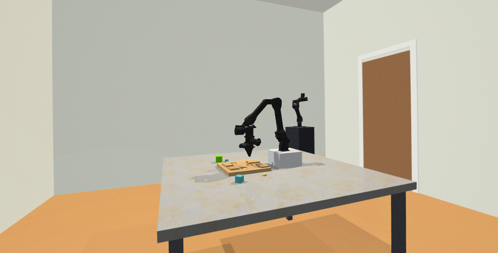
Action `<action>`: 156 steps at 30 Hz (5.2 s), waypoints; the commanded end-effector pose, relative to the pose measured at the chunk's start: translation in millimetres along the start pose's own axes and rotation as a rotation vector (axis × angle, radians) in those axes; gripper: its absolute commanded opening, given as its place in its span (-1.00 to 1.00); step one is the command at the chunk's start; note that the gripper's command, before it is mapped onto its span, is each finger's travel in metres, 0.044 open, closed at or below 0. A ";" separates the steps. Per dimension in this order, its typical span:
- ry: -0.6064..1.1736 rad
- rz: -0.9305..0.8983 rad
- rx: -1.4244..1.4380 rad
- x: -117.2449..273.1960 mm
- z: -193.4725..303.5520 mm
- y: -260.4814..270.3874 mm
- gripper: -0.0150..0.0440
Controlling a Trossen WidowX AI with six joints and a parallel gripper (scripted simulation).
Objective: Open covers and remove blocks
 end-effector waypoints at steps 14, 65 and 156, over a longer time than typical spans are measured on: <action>-0.005 -0.004 0.009 -48.4 -2.0 0.8 -0.49; -0.007 -0.004 0.012 -53.5 -8.8 -7.8 -0.40; -0.006 -0.003 0.024 -53.9 -7.7 -7.5 0.00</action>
Point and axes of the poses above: the point midway between the two fingers, 35 mm back from their tips, its own x axis back along the fingers, its own y axis across the jaws, z = x × y, the point moved 2 cm from there along x, back along the fingers, and after that the axes turned 9 degrees about x, right-handed, at the moved point
